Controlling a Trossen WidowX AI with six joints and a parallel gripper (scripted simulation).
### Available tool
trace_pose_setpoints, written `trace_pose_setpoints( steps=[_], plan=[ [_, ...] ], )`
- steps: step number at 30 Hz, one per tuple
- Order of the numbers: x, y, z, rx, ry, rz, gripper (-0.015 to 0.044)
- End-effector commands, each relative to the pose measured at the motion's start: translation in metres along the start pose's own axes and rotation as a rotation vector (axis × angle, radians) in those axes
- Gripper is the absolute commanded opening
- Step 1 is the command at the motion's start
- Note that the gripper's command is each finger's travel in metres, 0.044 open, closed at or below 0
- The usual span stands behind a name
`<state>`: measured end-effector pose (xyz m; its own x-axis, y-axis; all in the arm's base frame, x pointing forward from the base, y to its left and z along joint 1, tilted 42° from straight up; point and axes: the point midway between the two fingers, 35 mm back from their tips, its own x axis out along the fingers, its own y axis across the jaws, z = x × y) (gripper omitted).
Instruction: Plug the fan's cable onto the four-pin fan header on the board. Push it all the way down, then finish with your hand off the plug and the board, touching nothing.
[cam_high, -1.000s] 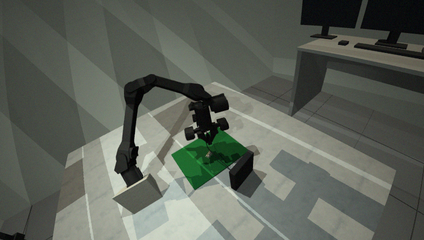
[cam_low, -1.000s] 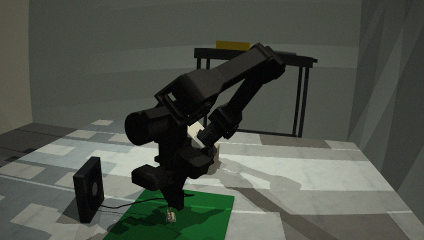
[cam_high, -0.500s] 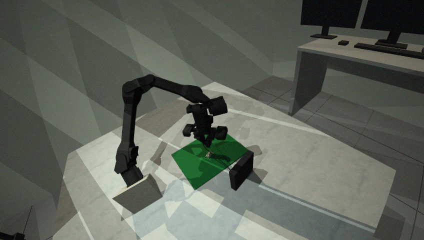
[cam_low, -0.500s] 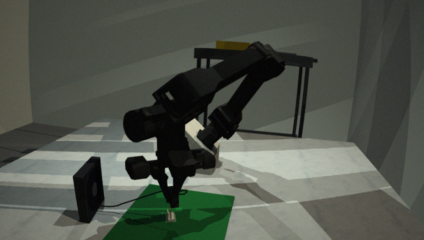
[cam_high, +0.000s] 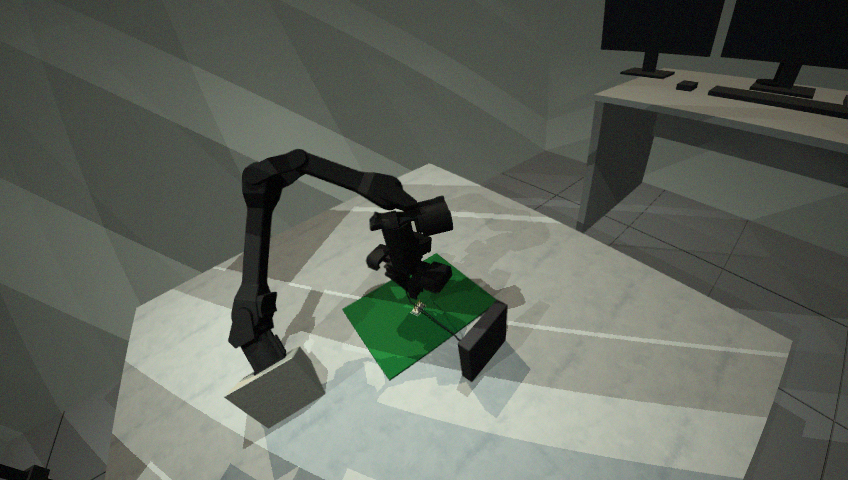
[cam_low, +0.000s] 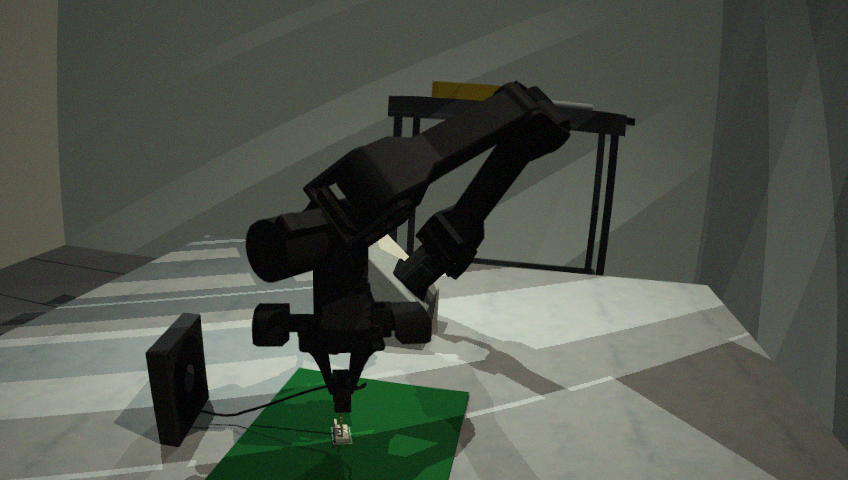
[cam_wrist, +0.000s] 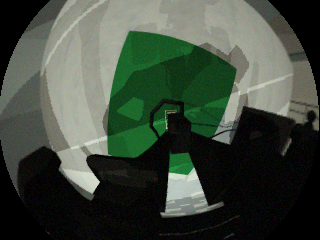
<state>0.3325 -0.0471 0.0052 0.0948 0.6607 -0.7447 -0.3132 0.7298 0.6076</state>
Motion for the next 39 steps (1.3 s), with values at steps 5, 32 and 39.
trace_pose_setpoints(
  steps=[5, 32, 39],
  plan=[
    [-0.002, -0.001, -0.006, 0.013, 0.003, -0.004, 0.0],
    [0.02, -0.001, -0.009, 0.004, 0.002, -0.003, 0.0],
    [0.02, 0.0, -0.007, 0.015, 0.002, -0.003, 0.0]
  ],
)
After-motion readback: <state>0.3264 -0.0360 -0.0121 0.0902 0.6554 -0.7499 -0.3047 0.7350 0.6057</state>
